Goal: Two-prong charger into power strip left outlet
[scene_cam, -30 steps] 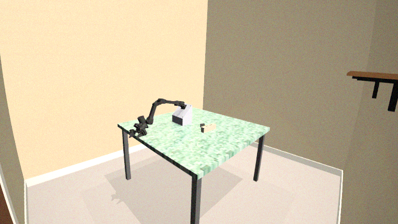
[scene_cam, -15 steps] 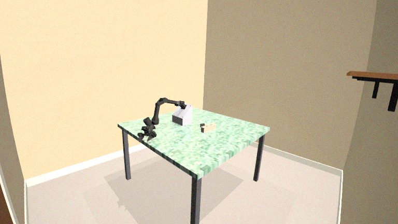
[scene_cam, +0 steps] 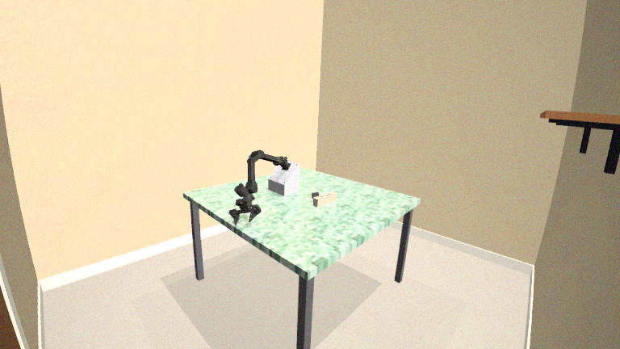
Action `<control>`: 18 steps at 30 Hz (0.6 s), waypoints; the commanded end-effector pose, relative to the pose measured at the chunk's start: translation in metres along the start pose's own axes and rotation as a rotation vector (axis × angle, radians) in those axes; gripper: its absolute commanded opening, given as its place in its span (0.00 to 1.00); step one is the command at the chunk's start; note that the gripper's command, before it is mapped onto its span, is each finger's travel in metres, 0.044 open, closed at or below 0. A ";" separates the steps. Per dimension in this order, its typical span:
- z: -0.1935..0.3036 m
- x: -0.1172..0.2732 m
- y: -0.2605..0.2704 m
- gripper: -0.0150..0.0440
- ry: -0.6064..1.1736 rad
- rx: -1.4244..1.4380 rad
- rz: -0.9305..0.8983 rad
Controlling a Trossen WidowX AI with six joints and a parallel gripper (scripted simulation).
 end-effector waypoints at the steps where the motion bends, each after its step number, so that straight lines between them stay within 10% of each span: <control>1: 0.013 0.000 0.022 1.00 0.050 0.011 -0.017; 18: 0.071 0.015 0.120 1.00 0.291 0.084 -0.110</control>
Point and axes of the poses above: the point midway between the two fingers, 35 mm back from their tips, its own x axis back along the fingers, its own y axis across the jaws, z = x × y, the point moved 8 cm from there along x, back along the fingers, and after that the axes turned 12 degrees about -x, right-handed, at the moved point
